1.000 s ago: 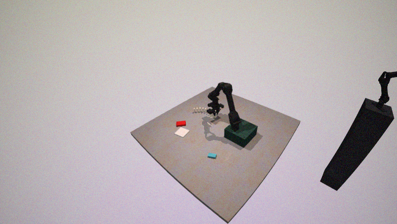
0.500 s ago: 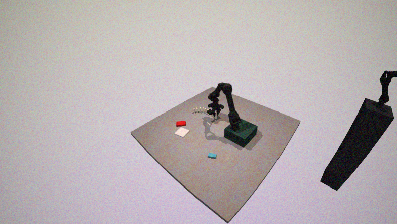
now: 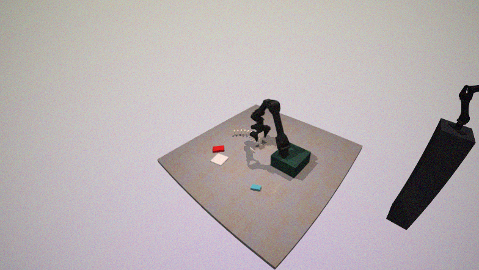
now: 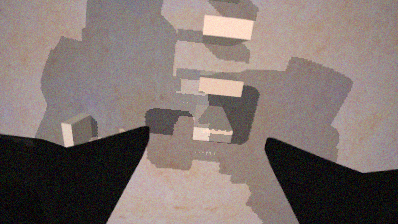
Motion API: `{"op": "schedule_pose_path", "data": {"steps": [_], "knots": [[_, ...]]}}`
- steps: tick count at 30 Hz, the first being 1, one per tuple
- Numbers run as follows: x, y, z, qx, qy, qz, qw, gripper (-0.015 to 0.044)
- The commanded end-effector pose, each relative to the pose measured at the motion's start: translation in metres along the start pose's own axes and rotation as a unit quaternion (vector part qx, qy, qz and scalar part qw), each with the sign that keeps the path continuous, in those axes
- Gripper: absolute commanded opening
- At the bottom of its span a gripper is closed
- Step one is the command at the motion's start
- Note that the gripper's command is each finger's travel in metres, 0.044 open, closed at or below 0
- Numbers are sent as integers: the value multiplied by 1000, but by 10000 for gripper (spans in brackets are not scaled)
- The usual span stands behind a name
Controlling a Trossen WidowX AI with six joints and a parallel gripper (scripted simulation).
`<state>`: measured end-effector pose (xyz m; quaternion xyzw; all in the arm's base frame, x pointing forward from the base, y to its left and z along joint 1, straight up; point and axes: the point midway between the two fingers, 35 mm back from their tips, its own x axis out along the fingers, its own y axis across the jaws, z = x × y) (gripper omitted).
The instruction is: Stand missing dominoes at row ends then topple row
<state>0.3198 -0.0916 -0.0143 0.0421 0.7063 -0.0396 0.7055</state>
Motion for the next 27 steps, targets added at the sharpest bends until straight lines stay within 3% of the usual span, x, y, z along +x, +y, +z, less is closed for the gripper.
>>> {"op": "schedule_pose_path", "data": {"steps": [1,5,12,21,27], "knots": [[-52,-2,10,-2,-18,-4,1000,440],[-116,0,1,0,-18,-3,1000,440],[-119,0,0,0,-18,-3,1000,440],[-48,114,-14,41,-17,1,999,440],[-42,123,-19,45,-17,2,999,440]]}}
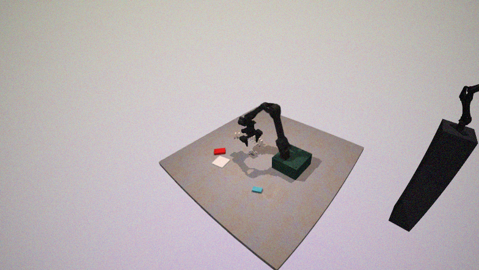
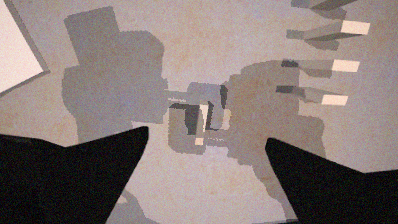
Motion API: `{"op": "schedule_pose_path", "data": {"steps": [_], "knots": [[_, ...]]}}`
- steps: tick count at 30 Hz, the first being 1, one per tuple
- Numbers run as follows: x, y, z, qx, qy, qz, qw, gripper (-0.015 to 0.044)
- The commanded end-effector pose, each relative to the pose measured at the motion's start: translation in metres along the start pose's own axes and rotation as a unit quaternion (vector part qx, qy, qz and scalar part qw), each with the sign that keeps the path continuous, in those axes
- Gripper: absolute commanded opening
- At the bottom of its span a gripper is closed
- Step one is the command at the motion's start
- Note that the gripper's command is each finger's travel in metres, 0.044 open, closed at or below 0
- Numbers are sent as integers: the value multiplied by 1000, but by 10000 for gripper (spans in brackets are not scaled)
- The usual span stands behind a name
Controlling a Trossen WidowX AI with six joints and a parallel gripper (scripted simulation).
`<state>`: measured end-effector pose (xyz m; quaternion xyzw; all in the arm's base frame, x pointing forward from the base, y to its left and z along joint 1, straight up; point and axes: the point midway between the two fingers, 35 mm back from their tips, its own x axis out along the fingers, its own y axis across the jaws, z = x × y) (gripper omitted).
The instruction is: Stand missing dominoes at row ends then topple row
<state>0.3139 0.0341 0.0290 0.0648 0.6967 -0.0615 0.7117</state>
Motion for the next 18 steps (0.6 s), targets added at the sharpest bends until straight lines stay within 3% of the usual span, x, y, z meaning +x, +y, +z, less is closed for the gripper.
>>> {"op": "schedule_pose_path", "data": {"steps": [1,9,18], "knots": [[1,-1,2,13,-6,0,1000,440],[64,0,2,13,-6,0,1000,440],[72,2,2,13,-6,0,1000,440]]}}
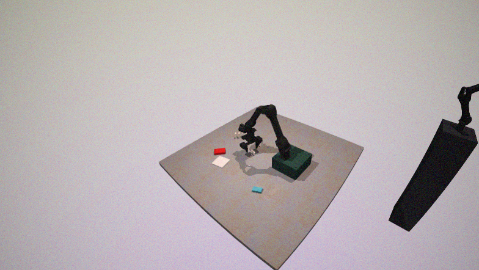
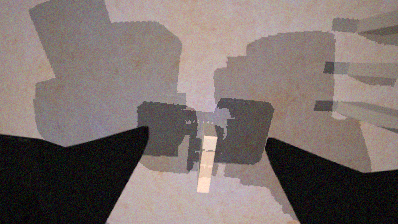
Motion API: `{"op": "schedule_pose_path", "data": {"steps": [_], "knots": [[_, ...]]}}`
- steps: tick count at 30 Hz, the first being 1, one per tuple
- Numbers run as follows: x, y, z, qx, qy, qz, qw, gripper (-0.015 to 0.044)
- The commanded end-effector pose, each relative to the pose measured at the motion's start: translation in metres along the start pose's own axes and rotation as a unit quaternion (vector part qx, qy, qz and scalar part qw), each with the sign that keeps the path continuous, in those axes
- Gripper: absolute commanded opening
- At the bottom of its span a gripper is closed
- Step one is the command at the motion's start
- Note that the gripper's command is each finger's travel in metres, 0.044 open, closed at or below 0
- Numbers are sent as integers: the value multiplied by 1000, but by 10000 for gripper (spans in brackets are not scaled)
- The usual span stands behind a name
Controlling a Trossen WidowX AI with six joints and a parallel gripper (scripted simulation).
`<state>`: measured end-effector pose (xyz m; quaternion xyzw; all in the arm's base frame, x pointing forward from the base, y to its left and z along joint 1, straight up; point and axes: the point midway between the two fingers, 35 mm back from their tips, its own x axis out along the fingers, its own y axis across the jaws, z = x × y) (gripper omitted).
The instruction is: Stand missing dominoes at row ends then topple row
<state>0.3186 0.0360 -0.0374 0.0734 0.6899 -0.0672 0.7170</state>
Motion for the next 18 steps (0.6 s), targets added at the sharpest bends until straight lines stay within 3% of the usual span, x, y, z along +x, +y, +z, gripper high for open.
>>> {"op": "schedule_pose_path", "data": {"steps": [1,11,18], "knots": [[7,-1,-2,3,3,-2,1000,440],[14,-1,-2,3,3,-2,1000,440],[14,-1,-2,3,3,-2,1000,256]]}}
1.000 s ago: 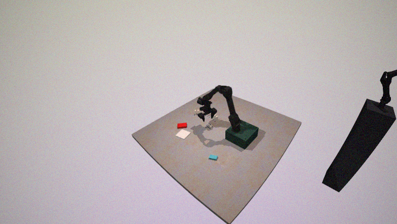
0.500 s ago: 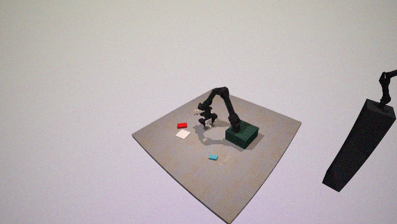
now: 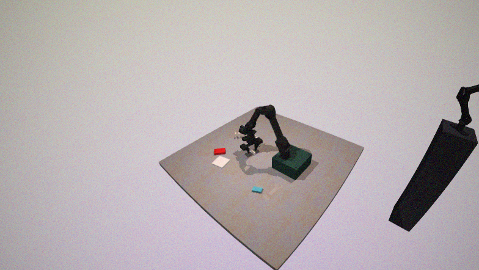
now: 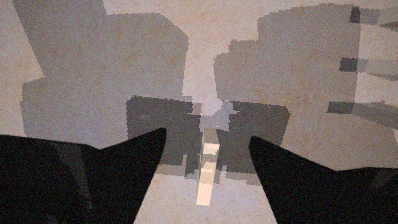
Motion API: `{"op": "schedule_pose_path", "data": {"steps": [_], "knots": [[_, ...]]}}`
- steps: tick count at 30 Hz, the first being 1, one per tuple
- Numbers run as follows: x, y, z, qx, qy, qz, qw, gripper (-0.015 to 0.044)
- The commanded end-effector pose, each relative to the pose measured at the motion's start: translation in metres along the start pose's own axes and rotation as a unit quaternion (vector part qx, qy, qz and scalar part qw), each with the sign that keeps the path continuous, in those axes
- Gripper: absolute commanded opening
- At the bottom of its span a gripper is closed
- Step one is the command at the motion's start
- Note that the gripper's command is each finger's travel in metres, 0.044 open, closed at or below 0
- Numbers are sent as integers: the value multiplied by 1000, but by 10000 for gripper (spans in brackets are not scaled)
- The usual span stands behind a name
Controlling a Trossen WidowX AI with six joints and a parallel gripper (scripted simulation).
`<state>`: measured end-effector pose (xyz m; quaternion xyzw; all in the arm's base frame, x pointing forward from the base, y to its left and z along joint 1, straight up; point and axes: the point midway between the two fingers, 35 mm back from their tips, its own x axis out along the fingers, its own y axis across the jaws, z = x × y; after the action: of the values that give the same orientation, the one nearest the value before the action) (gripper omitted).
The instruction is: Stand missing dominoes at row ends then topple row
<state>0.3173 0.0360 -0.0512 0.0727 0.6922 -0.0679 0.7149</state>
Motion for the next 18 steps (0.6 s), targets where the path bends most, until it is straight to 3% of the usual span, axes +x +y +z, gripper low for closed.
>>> {"op": "schedule_pose_path", "data": {"steps": [1,9,16,18], "knots": [[1,0,0,3,0,-1,1000,230],[1,0,0,3,0,-1,1000,26],[-2,0,0,3,0,-1,1000,26],[-18,1,0,3,0,-1,1000,26]]}}
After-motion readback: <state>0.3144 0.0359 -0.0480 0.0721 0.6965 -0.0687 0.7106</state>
